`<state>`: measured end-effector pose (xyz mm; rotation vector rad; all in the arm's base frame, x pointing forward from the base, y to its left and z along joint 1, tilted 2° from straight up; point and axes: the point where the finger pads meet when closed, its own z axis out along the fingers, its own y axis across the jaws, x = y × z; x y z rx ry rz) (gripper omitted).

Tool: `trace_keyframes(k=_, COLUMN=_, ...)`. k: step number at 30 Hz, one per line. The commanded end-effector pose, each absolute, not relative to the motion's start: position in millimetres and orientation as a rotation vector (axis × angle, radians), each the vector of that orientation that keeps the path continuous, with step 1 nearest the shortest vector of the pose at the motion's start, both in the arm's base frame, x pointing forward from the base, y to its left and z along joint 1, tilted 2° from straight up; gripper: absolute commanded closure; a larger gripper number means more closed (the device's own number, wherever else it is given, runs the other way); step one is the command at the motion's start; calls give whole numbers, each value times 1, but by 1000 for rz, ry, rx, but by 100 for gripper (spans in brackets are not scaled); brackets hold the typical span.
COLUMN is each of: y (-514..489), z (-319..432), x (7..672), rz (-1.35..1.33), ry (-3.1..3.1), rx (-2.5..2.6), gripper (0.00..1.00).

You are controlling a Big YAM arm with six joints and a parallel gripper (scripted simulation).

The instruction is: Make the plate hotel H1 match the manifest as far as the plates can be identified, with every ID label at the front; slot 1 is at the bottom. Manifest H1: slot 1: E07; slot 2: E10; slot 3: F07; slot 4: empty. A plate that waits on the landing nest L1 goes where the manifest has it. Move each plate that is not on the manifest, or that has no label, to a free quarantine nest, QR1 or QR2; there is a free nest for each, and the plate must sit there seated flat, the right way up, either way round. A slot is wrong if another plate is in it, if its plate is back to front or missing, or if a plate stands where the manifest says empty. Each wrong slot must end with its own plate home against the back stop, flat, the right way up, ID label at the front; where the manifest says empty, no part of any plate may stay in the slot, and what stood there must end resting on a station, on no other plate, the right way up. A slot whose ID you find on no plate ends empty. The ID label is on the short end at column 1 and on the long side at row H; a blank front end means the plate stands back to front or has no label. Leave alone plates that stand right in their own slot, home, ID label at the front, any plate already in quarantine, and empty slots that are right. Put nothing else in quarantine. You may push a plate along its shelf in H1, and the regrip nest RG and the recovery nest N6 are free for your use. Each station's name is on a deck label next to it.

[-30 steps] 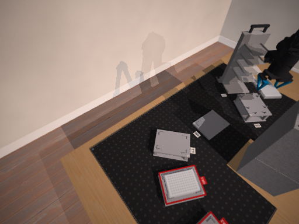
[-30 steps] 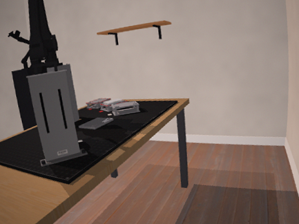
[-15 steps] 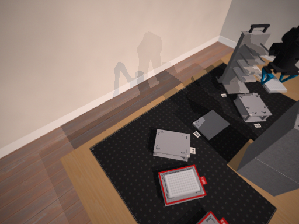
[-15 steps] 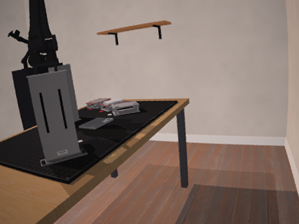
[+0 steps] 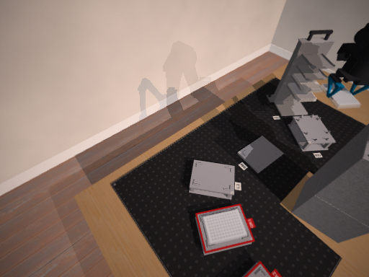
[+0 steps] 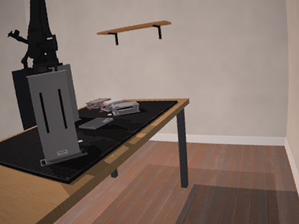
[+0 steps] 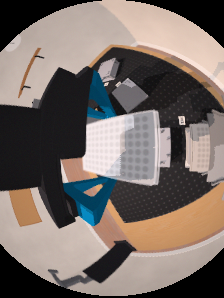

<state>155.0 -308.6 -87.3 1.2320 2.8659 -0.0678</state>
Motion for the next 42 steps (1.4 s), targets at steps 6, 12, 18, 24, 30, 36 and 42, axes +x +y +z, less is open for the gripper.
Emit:
trace_keyframes(k=6, y=-294, z=-82, x=181, rz=-94, ry=2929, rx=1008, gripper=14)
trace_keyframes(k=12, y=-280, z=-83, x=196, rz=-96, ry=2979, rx=861, gripper=14)
trace_keyframes(k=18, y=-268, z=-86, x=204, rz=-85, ry=3017, rx=764, gripper=14)
trace_keyframes(k=24, y=-261, z=-85, x=215, rz=-92, ry=3048, rx=611, gripper=14)
trace_keyframes(k=30, y=-266, z=-85, x=211, rz=-95, ry=3072, rx=486, gripper=14)
trace_keyframes(k=36, y=-253, z=-84, x=221, rz=-100, ry=3088, rx=356, gripper=14)
trace_keyframes(k=42, y=-236, z=-85, x=232, rz=-98, ry=3105, rx=201, gripper=14)
